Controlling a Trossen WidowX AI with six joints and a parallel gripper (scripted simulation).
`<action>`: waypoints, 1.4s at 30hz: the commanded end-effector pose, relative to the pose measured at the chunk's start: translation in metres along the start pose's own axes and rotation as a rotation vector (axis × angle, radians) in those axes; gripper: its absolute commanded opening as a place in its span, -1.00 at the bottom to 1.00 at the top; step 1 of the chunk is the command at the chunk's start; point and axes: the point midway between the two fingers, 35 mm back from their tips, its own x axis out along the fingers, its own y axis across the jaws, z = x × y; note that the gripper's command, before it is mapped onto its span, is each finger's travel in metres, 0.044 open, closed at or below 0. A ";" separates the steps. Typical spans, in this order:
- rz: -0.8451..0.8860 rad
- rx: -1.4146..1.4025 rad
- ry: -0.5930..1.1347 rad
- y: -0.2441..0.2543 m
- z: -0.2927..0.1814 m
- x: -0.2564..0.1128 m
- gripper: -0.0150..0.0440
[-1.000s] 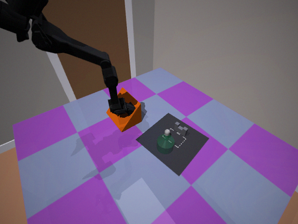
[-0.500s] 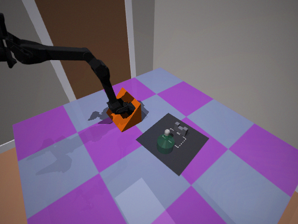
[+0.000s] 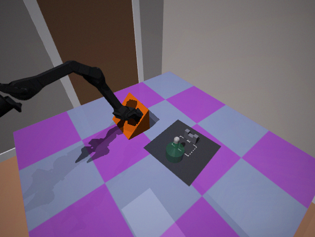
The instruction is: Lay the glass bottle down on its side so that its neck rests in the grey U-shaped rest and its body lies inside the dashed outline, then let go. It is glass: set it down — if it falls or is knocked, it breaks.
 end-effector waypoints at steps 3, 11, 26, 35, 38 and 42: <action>-0.011 0.059 0.064 -0.004 -0.023 0.003 1.00; -0.087 0.189 0.310 -0.022 -0.122 0.014 1.00; -0.396 0.344 0.868 -0.026 -0.362 -0.077 1.00; -0.552 0.198 1.153 -0.020 -0.463 -0.210 1.00; -0.584 0.107 1.226 -0.022 -0.482 -0.262 1.00; -0.596 -0.044 1.298 -0.030 -0.496 -0.335 1.00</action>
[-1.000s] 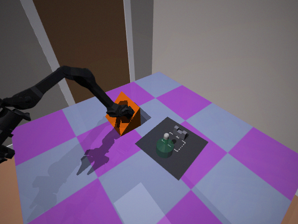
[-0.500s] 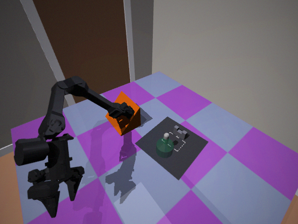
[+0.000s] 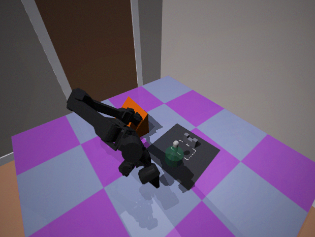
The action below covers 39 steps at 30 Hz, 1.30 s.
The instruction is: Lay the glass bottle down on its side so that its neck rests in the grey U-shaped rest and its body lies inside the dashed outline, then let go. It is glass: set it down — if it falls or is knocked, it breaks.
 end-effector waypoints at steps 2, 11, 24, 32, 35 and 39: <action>-0.096 -0.140 0.008 -0.043 -0.064 -0.002 1.00; -0.158 -0.423 -0.063 -0.126 -0.139 -0.022 1.00; -0.584 -0.402 -0.156 -0.134 -0.135 0.016 1.00; -0.584 -0.403 -0.155 -0.135 -0.139 0.016 1.00; -0.584 -0.403 -0.155 -0.137 -0.143 0.016 1.00; -0.584 -0.403 -0.154 -0.140 -0.149 0.016 1.00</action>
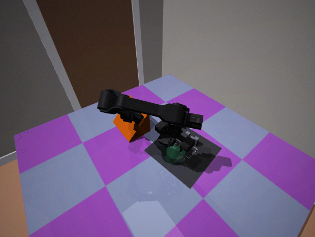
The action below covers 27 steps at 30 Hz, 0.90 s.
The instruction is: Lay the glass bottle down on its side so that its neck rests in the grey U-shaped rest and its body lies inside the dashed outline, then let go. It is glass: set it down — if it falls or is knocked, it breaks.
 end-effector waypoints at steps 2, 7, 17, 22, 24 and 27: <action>-0.001 0.002 0.005 0.000 -0.009 0.000 1.00; -0.001 0.002 0.005 0.000 -0.017 0.000 1.00; -0.001 0.003 0.005 -0.001 -0.033 0.000 1.00; -0.001 0.003 0.005 -0.001 -0.036 0.000 0.82; -0.001 0.003 0.005 -0.001 -0.036 0.000 0.64; -0.001 0.003 0.005 -0.001 -0.036 0.000 0.38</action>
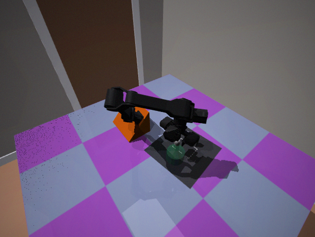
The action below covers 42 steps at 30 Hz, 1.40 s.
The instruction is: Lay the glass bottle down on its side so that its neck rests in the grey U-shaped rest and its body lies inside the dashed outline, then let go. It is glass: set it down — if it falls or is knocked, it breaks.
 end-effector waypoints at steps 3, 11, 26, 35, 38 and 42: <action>-0.002 0.005 0.006 0.000 -0.001 0.000 0.11; -0.002 0.005 0.006 0.000 -0.001 0.000 -0.11; -0.002 0.005 0.006 0.000 -0.001 0.000 -0.11; -0.002 0.000 -0.005 0.000 -0.012 -0.003 -0.11; -0.003 0.000 -0.011 0.000 -0.014 -0.004 -0.11; -0.004 0.001 -0.020 0.000 -0.016 -0.004 -0.11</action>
